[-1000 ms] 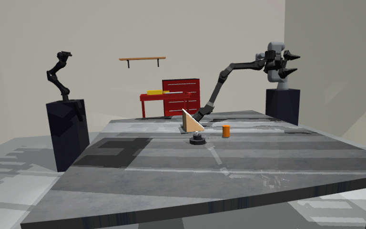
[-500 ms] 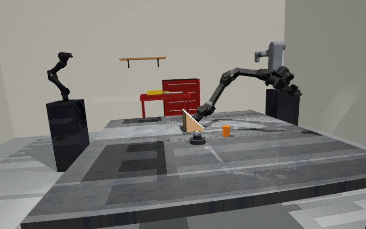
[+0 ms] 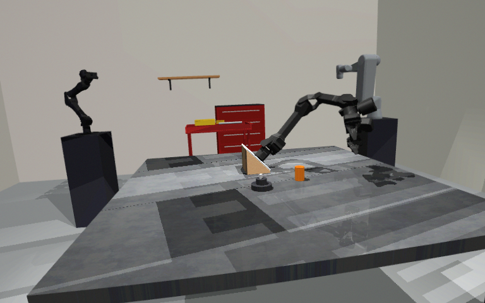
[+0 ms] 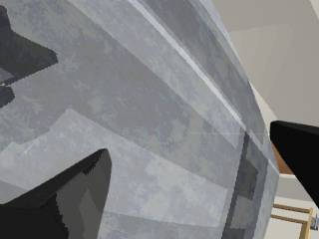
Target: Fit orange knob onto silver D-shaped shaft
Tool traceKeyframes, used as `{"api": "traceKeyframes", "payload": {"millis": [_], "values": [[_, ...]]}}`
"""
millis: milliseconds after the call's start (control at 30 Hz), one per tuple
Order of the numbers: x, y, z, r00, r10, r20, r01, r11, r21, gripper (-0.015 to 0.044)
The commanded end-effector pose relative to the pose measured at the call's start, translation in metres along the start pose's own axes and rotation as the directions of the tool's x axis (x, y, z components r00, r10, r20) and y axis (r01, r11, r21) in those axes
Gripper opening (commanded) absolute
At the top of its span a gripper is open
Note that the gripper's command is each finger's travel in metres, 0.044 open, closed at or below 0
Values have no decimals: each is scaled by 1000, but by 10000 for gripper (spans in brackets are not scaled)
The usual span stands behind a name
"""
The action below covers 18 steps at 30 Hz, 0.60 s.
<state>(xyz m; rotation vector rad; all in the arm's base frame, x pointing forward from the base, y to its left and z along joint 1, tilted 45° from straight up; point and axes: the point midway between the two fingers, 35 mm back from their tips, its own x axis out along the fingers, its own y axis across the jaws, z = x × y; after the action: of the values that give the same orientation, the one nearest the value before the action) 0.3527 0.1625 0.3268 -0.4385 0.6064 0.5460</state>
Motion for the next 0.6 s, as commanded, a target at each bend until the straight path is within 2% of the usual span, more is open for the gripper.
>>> {"api": "traceKeyframes", "payload": {"millis": [0, 133, 267, 367, 433, 500, 567], "values": [[22, -16, -69, 971, 121, -206, -154, 976, -153, 440], [26, -25, -126, 912, 247, -327, -323, 925, -201, 440], [21, -24, -175, 827, 420, -374, -516, 832, -206, 440], [9, -17, -206, 746, 579, -329, -654, 729, -201, 440], [-1, -13, -220, 698, 670, -252, -715, 668, -206, 440], [-8, -12, -226, 672, 717, -183, -739, 638, -215, 440], [-9, -11, -227, 669, 724, -171, -742, 634, -217, 440]]}}
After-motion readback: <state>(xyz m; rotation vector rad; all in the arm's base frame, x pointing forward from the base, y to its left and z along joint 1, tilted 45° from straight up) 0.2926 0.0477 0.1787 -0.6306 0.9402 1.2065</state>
